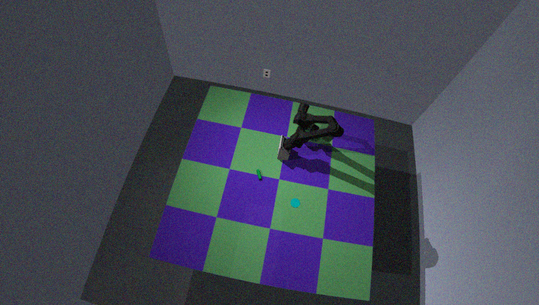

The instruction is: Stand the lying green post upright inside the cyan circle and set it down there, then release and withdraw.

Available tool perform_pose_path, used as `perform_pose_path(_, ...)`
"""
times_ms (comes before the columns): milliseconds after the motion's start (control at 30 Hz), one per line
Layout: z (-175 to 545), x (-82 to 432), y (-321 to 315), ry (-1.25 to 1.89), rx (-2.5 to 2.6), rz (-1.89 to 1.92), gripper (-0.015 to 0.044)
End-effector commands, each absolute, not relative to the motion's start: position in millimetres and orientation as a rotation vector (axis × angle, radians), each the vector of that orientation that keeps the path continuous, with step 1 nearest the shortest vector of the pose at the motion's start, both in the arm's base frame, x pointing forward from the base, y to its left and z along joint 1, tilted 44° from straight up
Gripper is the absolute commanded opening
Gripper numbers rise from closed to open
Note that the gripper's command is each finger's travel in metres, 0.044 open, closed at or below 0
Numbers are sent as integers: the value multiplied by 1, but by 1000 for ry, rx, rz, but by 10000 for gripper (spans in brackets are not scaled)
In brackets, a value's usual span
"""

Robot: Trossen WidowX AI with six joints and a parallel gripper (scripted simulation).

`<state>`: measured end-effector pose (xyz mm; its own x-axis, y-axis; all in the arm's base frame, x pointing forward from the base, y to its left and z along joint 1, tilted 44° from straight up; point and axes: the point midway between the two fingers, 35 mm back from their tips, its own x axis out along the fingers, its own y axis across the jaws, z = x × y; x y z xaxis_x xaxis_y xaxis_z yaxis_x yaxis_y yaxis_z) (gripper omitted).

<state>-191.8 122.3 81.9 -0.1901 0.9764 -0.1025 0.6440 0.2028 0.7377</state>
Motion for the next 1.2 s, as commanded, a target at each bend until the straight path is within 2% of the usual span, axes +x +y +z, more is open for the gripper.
perform_pose_path(0, 81, -194, 121, 1921, 1492, 749, 374)
perform_pose_path(167, 57, -232, 68, 2133, 1182, 639, 243)
perform_pose_path(200, 51, -238, 54, 2167, 1109, 612, 233)
perform_pose_path(367, 23, -251, -22, 2257, 752, 479, 233)
perform_pose_path(533, -3, -234, -100, 2214, 428, 404, 233)
perform_pose_path(700, -26, -188, -167, 2087, 178, 379, 233)
perform_pose_path(867, -44, -120, -215, 1914, 14, 399, 233)
perform_pose_path(1167, -61, 29, -236, 1590, -66, 542, 233)
